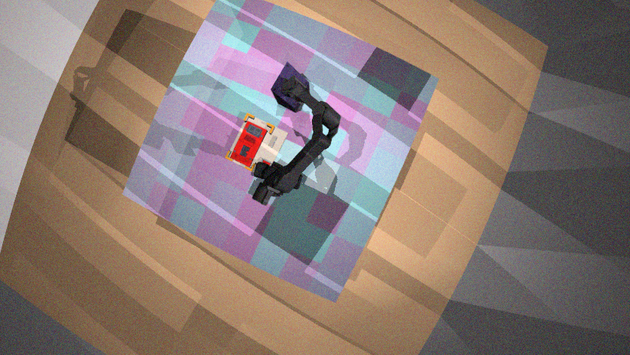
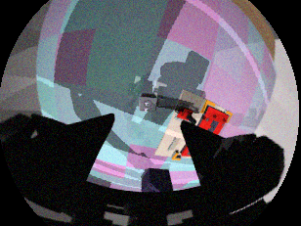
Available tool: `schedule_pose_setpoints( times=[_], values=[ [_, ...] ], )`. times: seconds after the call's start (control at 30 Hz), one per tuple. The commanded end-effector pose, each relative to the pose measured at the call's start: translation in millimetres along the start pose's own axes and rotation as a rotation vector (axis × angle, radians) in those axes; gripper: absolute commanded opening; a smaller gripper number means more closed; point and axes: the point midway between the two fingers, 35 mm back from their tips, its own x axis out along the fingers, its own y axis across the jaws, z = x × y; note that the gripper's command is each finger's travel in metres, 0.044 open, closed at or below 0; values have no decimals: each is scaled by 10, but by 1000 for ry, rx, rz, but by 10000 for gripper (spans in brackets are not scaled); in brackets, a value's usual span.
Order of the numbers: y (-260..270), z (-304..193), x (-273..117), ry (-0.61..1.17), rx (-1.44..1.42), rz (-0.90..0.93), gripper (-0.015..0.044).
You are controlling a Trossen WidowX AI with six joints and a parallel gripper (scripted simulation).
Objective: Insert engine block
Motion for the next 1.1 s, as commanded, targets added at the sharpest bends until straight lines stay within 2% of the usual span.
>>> schedule_pose_setpoints(
  times=[0.0,0.1,1.07],
  values=[
    [0,25,92,-8,-16,4,440],
    [6,23,328,-9,-16,6,440],
    [-2,26,782,-9,-16,7,440]
  ],
)
